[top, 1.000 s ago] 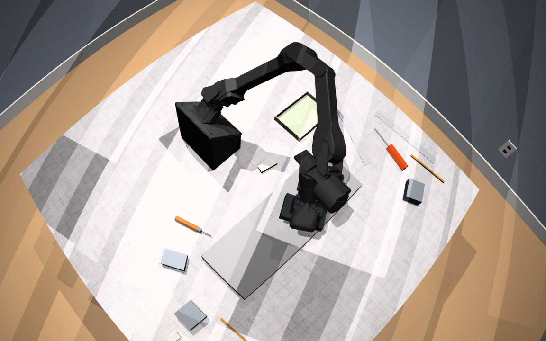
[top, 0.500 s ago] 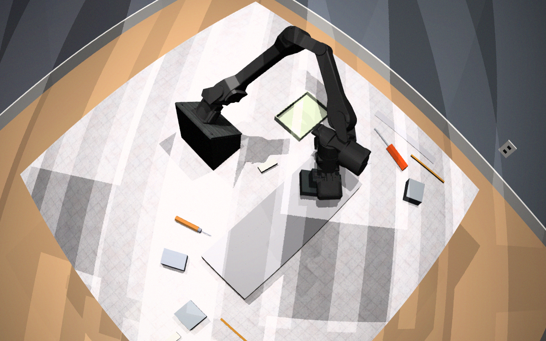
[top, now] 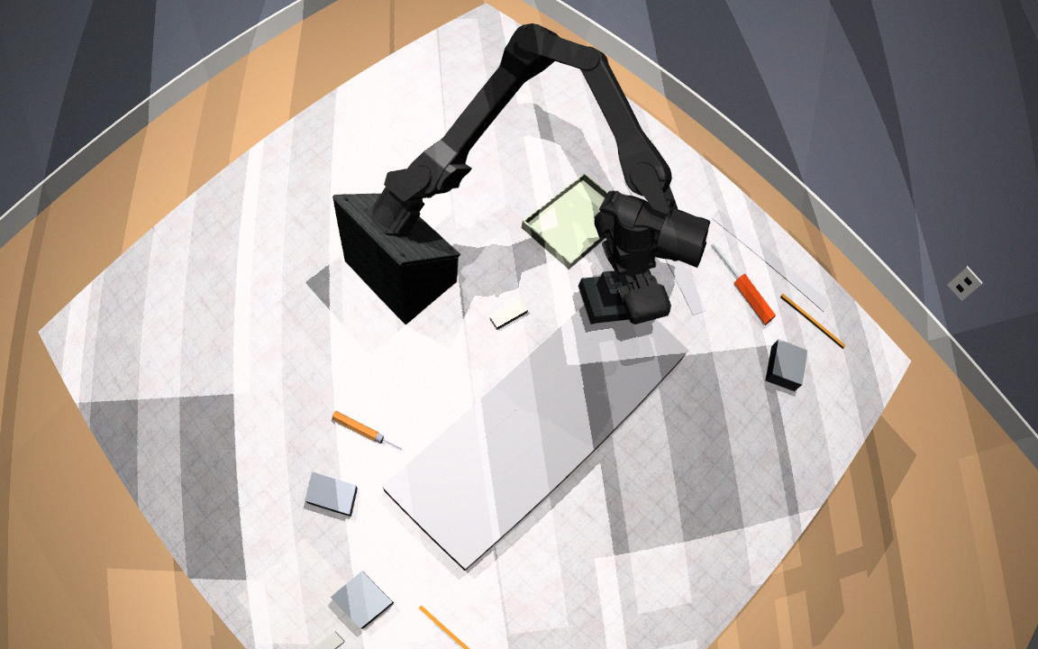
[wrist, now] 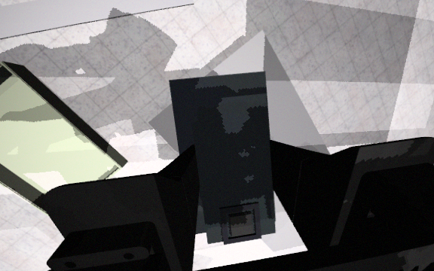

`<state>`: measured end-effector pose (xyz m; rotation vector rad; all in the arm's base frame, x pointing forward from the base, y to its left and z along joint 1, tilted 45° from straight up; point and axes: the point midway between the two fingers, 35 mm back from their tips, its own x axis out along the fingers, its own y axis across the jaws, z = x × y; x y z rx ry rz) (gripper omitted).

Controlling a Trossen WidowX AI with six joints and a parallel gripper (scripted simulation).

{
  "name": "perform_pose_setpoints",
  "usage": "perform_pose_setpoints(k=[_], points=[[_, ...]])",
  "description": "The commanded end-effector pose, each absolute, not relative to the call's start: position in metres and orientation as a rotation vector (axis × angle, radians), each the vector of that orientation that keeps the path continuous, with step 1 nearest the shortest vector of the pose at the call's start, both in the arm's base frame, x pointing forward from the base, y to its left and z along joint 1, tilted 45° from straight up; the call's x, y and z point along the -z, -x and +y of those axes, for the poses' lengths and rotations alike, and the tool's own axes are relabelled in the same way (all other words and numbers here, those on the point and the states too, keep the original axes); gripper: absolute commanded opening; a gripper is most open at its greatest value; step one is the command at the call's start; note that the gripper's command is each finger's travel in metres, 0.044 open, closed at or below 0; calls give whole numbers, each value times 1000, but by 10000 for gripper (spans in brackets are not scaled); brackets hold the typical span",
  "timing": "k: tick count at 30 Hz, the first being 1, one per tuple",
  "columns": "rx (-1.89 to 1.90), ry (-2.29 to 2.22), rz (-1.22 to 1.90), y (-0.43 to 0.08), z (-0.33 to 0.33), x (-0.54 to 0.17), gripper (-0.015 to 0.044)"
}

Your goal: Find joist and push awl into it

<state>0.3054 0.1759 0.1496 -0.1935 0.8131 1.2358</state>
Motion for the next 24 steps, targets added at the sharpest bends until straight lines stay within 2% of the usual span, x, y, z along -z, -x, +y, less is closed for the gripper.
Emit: perform_pose_setpoints(k=[1, 24], points=[[-1283, 229, 753, -283, 190, -166, 0], [-1546, 386, 468, -163, 234, -214, 0]])
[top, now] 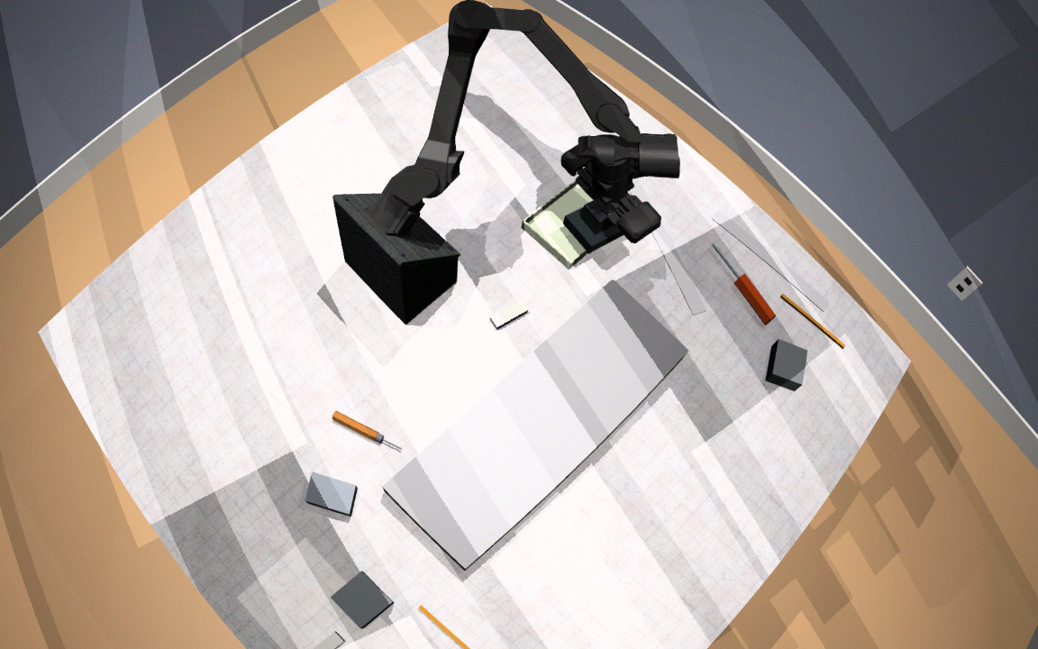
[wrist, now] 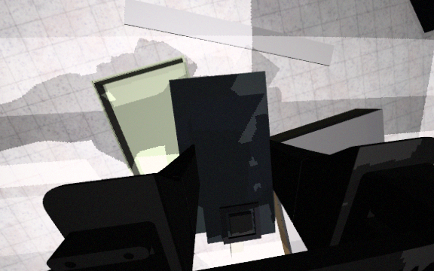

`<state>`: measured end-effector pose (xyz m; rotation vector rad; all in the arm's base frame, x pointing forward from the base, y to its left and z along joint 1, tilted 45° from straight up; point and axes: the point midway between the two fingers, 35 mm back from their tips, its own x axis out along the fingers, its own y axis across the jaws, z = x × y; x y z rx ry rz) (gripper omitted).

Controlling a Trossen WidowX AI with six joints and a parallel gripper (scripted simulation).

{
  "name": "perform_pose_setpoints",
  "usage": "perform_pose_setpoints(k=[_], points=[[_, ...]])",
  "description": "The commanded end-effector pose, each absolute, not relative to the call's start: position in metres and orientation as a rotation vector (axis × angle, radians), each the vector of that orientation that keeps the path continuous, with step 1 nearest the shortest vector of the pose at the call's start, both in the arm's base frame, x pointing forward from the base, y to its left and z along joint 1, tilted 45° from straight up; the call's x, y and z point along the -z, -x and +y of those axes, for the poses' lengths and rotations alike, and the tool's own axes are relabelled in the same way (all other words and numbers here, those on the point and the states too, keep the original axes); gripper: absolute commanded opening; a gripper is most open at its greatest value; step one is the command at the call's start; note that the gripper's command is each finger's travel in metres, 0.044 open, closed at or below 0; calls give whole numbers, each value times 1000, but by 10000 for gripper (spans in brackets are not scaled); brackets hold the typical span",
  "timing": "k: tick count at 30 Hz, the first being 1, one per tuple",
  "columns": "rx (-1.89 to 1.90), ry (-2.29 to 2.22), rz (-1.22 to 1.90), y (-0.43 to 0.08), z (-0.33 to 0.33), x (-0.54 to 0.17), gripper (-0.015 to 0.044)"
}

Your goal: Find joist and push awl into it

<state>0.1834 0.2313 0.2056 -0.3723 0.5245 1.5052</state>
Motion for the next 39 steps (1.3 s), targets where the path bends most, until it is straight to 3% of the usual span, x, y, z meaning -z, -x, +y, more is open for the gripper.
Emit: perform_pose_setpoints(k=[1, 9, 39], points=[[-1557, 391, 455, -158, 235, -215, 0], [-1641, 424, 354, -119, 237, -224, 0], [-1644, 431, 357, -121, 267, -195, 0]])
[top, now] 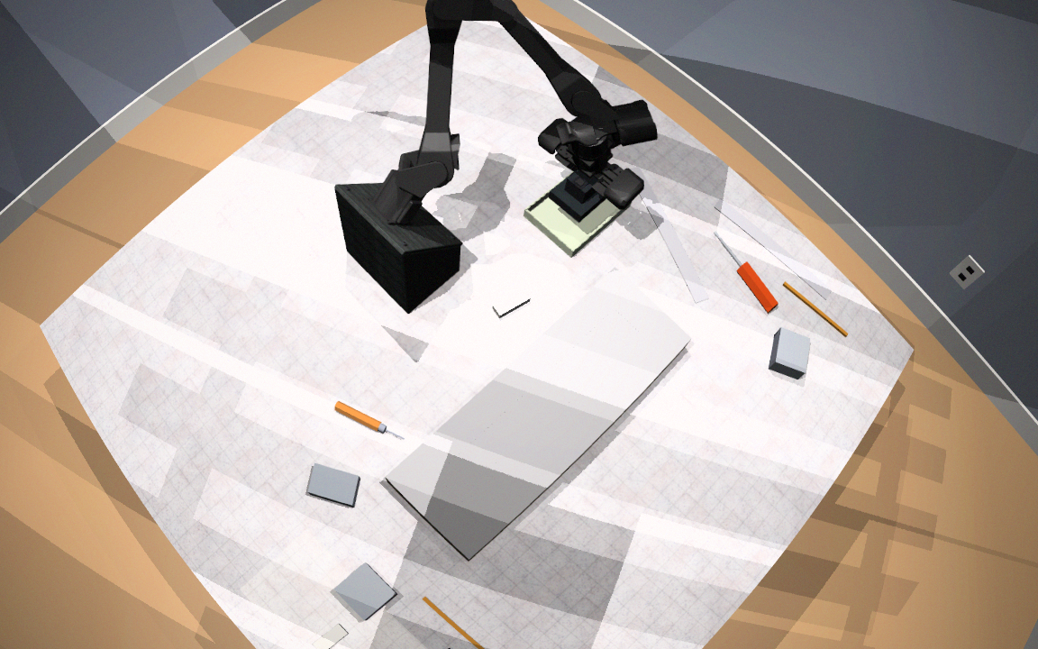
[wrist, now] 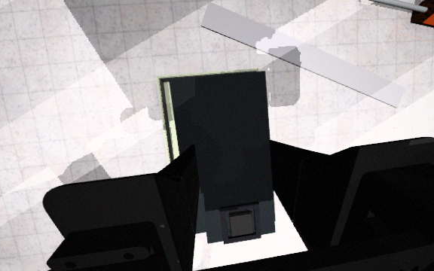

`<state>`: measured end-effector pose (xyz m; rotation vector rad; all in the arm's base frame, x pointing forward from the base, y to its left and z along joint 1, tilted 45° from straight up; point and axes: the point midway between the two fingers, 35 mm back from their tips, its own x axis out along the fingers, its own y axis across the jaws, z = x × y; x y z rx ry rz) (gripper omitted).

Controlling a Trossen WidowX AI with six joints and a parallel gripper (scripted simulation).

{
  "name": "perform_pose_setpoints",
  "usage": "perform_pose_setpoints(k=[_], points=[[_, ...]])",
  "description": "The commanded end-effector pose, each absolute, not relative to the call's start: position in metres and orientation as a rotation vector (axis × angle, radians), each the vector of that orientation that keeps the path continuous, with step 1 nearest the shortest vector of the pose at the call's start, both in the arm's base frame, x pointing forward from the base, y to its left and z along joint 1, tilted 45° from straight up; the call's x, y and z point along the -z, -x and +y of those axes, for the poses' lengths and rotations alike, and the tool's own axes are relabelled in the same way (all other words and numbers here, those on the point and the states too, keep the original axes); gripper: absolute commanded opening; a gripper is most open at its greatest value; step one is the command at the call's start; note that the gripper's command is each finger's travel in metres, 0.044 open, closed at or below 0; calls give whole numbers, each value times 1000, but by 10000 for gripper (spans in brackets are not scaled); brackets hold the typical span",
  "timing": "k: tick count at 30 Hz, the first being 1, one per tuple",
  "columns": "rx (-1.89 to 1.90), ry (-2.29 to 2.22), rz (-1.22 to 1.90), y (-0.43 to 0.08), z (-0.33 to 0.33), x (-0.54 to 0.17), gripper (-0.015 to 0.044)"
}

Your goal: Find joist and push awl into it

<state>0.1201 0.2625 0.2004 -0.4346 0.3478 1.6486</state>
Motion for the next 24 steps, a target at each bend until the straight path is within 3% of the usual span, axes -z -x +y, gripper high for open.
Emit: perform_pose_setpoints(k=[1, 24], points=[[-1644, 431, 357, -121, 268, -194, 0], [-1644, 423, 355, -114, 295, -167, 0]])
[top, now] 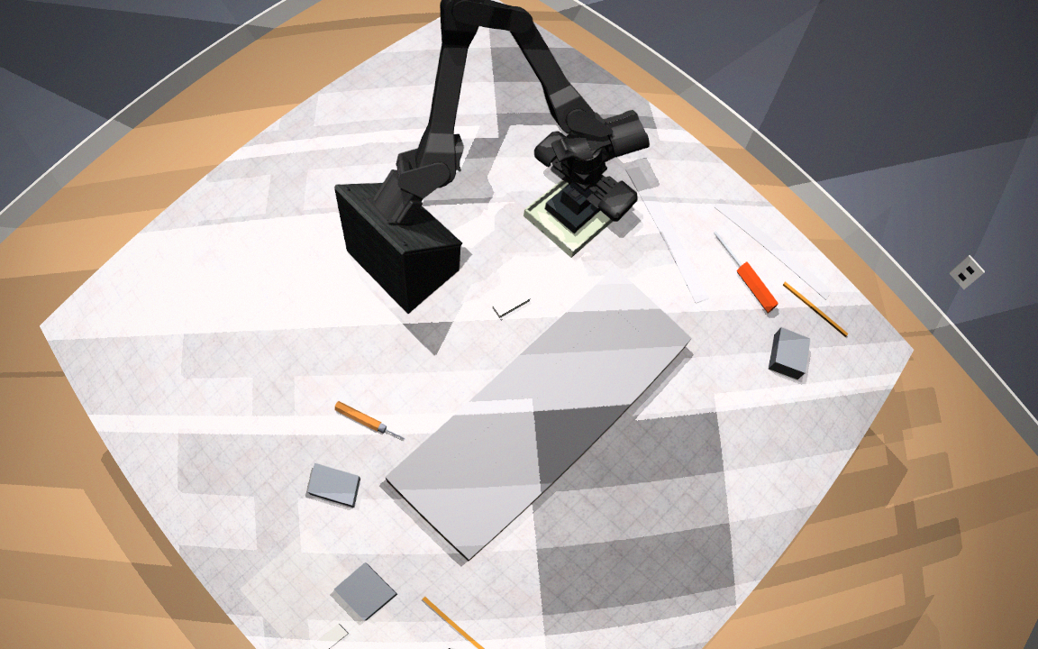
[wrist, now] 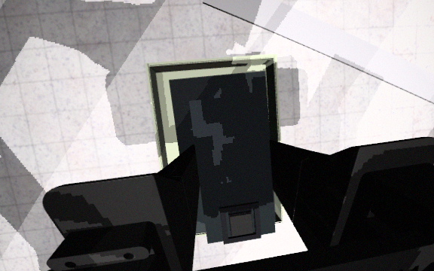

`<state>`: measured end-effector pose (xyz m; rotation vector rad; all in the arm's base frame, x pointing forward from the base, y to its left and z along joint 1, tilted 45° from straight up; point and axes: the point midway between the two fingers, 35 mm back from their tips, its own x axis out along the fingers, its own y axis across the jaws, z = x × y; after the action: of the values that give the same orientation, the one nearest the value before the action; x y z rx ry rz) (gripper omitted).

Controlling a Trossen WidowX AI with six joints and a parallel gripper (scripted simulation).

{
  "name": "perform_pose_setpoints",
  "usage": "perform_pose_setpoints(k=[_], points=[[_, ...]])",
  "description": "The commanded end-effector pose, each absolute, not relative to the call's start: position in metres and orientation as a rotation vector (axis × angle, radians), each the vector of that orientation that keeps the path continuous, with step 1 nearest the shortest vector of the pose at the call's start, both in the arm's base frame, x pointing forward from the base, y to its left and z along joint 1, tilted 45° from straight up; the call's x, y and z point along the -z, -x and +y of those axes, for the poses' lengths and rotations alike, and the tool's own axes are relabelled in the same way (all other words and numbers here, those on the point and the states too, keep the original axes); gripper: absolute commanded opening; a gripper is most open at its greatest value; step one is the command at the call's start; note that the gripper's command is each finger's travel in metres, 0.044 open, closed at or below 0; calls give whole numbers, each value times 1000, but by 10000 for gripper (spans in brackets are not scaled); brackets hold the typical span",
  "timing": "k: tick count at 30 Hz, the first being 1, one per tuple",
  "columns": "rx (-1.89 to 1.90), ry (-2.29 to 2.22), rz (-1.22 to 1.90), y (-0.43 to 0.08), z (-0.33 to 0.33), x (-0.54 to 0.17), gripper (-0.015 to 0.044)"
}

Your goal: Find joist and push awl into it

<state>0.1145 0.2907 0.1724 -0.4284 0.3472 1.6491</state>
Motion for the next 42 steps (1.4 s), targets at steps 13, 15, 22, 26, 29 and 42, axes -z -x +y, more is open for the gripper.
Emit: perform_pose_setpoints(k=[13, 15, 22, 26, 29, 42], points=[[-1645, 421, 355, -112, 306, -156, 0], [-1645, 421, 355, -112, 307, -155, 0], [-1650, 425, 350, -111, 307, -156, 26], [-1650, 425, 350, -111, 307, -156, 131], [-1650, 425, 350, -111, 307, -156, 210], [-1649, 433, 353, -120, 246, -215, 440]])
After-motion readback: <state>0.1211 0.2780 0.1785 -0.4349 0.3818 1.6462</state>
